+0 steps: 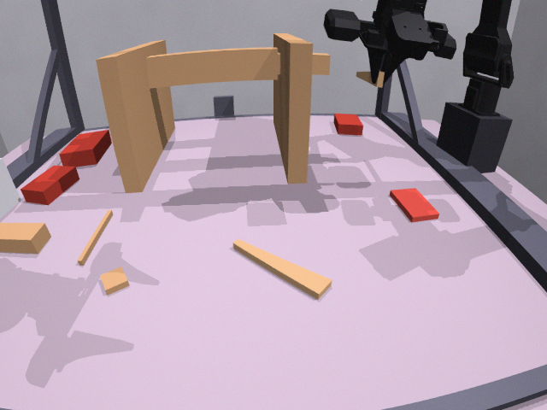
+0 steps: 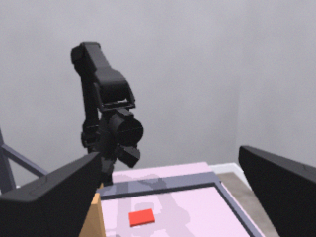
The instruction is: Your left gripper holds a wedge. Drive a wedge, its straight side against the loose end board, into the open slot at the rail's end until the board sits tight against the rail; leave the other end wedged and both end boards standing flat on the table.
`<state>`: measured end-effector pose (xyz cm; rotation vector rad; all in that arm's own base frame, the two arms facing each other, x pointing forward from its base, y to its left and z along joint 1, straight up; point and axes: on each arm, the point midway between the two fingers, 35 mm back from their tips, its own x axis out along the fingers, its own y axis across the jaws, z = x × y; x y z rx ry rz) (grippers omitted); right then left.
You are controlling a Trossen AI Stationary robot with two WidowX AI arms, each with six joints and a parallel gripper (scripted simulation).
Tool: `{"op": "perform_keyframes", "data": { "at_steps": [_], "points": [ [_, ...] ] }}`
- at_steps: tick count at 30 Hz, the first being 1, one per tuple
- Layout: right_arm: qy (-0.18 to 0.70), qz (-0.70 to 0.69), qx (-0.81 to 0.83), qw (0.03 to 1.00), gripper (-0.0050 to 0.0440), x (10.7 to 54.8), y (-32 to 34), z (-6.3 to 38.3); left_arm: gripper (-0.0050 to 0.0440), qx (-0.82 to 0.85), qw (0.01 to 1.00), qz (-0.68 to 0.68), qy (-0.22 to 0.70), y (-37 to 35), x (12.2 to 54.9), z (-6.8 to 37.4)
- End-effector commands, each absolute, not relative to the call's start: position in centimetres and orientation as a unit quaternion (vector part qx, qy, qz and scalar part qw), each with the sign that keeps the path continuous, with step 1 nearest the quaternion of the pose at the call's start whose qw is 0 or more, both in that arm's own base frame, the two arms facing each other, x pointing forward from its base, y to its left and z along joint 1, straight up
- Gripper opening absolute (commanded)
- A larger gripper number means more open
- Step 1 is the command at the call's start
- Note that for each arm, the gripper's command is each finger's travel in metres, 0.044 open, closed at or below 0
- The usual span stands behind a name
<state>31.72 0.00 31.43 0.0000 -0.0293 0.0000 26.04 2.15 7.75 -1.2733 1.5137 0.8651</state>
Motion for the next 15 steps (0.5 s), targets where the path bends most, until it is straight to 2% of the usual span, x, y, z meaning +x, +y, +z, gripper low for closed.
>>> {"op": "perform_keyframes", "data": {
  "at_steps": [1, 4, 13, 15],
  "points": [
    [-0.025, 0.000, 0.000, 1.000, 0.0400, 31.6, 0.0, 32.3, -0.0050, -0.570, 0.371, 0.380, 0.627, 2.7, 25.5, 5.8],
    [-0.025, 0.000, 0.000, 1.000, 0.0400, 31.6, 0.0, 32.3, -0.0050, -0.538, 0.426, 0.366, 0.628, 2.7, 26.2, 3.1],
    [-0.025, 0.000, 0.000, 1.000, 0.0400, 31.6, 0.0, 32.3, -0.0050, -0.539, 0.422, 0.374, 0.626, 2.7, 26.0, -2.3],
    [-0.025, 0.000, 0.000, 1.000, 0.0400, 31.6, 0.0, 32.3, -0.0050, -0.539, 0.422, 0.374, 0.626, 2.7, 26.0, -2.3]
  ]
}}
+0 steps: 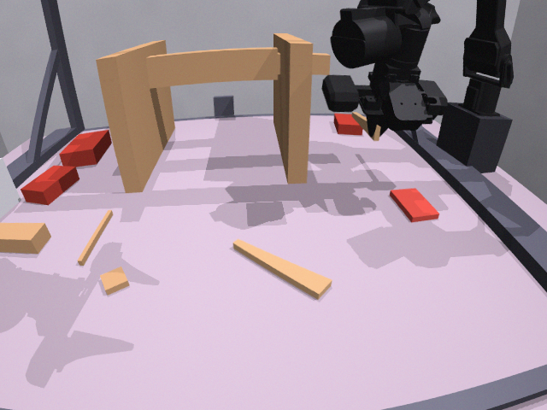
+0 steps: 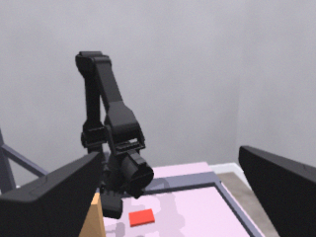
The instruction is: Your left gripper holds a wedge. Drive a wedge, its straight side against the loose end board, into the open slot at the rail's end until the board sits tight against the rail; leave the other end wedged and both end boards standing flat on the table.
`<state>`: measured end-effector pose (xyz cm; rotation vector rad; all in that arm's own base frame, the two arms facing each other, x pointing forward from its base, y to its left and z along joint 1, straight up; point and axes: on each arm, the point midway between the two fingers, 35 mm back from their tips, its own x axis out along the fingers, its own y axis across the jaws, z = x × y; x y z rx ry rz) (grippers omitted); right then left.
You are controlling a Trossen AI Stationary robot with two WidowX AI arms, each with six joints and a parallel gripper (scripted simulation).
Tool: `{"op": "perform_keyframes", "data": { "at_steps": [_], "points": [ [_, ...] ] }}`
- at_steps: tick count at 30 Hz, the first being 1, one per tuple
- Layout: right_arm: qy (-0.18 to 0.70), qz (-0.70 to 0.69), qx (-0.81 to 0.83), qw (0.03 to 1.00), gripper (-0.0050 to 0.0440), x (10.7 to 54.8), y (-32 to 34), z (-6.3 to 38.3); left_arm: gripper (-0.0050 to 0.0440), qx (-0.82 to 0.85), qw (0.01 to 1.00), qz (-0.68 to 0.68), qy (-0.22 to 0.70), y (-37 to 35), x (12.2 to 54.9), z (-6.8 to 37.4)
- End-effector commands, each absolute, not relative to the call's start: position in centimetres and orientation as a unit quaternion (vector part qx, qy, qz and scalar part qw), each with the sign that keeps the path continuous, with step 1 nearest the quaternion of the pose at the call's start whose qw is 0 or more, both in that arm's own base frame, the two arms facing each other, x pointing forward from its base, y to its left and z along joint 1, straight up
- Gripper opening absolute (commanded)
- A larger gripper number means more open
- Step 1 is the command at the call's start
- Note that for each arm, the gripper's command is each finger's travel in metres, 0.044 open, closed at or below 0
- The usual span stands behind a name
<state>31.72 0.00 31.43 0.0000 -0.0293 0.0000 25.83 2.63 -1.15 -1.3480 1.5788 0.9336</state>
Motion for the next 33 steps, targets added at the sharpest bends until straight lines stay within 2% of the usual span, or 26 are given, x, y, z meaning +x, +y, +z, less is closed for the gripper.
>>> {"op": "perform_keyframes", "data": {
  "at_steps": [1, 7, 33],
  "points": [
    [-0.025, 0.000, 0.000, 1.000, 0.0400, 31.6, 0.0, 32.3, -0.0050, -0.542, 0.426, 0.370, 0.623, 2.7, 26.4, -2.5],
    [-0.025, 0.000, 0.000, 1.000, 0.0400, 31.6, 0.0, 32.3, -0.0050, -0.540, 0.430, 0.371, 0.621, 2.6, 25.9, -5.2],
    [-0.025, 0.000, 0.000, 1.000, 0.0400, 31.6, 0.0, 32.3, -0.0050, -0.541, 0.429, 0.369, 0.622, 2.6, 25.9, -6.7]
  ]
}}
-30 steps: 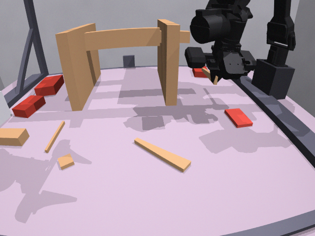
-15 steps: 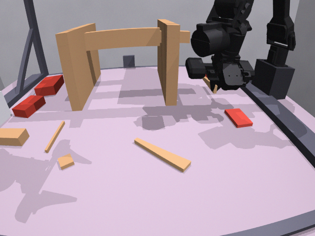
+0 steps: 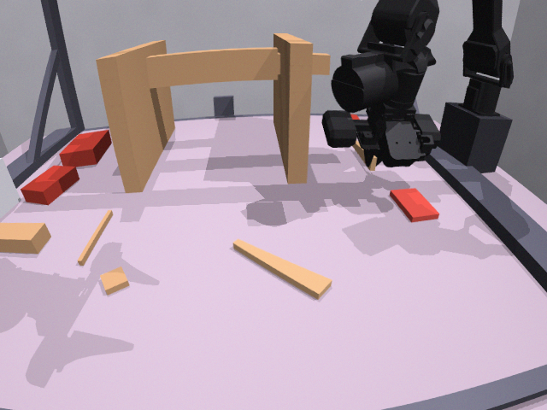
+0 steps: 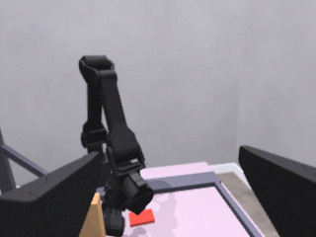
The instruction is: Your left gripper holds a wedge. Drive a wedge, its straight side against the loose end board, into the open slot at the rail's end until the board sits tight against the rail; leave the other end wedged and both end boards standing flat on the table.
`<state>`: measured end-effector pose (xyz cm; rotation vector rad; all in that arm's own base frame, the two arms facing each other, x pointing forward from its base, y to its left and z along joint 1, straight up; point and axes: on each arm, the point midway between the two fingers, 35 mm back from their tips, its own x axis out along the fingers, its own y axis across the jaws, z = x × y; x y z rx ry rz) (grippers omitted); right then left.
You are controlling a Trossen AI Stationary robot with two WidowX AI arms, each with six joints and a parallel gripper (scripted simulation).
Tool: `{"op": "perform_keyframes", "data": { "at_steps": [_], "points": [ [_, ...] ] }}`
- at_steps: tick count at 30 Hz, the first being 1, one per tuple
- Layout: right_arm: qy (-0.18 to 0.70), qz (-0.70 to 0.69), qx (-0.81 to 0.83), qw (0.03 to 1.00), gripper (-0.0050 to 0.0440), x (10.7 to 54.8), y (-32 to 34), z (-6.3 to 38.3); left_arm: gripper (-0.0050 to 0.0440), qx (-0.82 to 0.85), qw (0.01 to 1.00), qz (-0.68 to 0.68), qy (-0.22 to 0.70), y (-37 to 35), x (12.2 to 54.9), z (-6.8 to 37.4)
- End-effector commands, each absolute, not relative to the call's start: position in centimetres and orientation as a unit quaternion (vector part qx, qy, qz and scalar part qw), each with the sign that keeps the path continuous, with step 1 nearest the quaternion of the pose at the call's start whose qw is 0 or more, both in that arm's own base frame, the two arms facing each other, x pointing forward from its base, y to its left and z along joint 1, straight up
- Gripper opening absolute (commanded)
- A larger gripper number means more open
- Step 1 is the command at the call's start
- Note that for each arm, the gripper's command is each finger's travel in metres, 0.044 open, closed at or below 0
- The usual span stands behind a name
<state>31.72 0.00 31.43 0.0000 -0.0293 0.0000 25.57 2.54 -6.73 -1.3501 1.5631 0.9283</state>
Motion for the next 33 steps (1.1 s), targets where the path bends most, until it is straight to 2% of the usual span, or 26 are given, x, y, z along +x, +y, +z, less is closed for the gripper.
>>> {"op": "perform_keyframes", "data": {
  "at_steps": [1, 24, 25, 33],
  "points": [
    [-0.025, 0.000, 0.000, 1.000, 0.0400, 31.6, 0.0, 32.3, -0.0050, -0.541, 0.429, 0.369, 0.622, 2.6, 25.9, -6.7],
    [-0.025, 0.000, 0.000, 1.000, 0.0400, 31.6, 0.0, 32.3, -0.0050, -0.539, 0.427, 0.370, 0.624, 2.6, 25.5, -8.4],
    [-0.025, 0.000, 0.000, 1.000, 0.0400, 31.6, 0.0, 32.3, 0.0097, -0.543, 0.433, 0.365, 0.620, 2.6, 26.1, -7.7],
    [-0.025, 0.000, 0.000, 1.000, 0.0400, 31.6, 0.0, 32.3, 0.0097, -0.543, 0.433, 0.365, 0.620, 2.6, 26.0, -7.7]
  ]
}}
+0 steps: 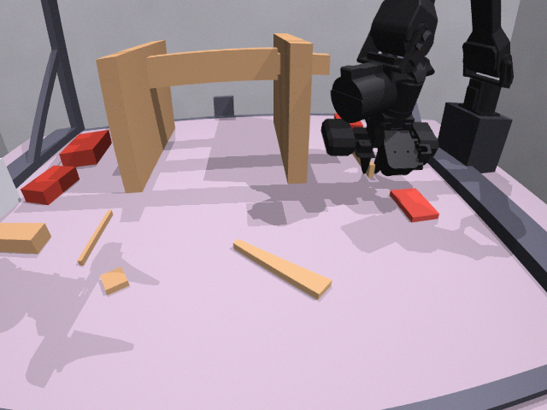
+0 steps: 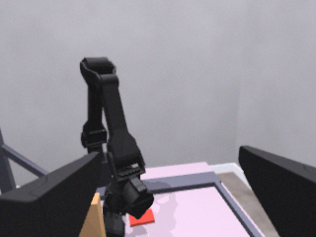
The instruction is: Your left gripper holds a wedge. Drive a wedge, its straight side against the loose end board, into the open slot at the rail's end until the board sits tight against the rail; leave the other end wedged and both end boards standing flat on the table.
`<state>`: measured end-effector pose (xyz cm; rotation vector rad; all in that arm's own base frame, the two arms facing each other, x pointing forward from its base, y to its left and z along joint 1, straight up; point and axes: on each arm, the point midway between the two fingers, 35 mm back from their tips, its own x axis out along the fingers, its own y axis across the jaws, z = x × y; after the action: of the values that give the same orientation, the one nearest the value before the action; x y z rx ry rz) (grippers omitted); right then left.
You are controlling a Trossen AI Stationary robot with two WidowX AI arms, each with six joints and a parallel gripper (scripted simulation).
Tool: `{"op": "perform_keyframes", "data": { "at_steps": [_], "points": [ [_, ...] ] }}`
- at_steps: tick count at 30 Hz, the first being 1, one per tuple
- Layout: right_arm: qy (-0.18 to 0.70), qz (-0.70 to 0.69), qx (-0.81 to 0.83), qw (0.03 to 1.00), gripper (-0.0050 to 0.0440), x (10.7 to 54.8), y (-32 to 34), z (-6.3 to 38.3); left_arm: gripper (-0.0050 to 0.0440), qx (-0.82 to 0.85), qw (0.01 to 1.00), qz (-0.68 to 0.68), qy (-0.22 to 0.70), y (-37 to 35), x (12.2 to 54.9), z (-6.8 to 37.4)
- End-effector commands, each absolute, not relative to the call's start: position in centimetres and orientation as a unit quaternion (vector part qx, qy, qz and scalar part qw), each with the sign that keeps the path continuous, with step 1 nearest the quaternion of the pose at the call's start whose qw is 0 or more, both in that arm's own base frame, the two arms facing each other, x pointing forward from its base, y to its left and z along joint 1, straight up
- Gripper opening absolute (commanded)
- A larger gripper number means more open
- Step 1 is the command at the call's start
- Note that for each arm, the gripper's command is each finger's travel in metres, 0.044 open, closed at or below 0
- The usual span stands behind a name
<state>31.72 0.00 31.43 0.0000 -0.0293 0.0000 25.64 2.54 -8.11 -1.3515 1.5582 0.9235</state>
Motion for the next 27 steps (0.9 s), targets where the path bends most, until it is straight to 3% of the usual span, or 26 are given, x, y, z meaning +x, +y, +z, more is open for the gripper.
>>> {"op": "perform_keyframes", "data": {
  "at_steps": [1, 23, 27],
  "points": [
    [-0.025, 0.000, 0.000, 1.000, 0.0400, 31.6, 0.0, 32.3, 0.0097, -0.543, 0.433, 0.365, 0.620, 2.6, 26.0, -7.7],
    [-0.025, 0.000, 0.000, 1.000, 0.0400, 31.6, 0.0, 32.3, 0.0097, -0.545, 0.438, 0.363, 0.616, 2.7, 26.4, -6.7],
    [-0.025, 0.000, 0.000, 1.000, 0.0400, 31.6, 0.0, 32.3, 0.0097, -0.545, 0.441, 0.362, 0.614, 2.8, 26.7, -3.6]
  ]
}}
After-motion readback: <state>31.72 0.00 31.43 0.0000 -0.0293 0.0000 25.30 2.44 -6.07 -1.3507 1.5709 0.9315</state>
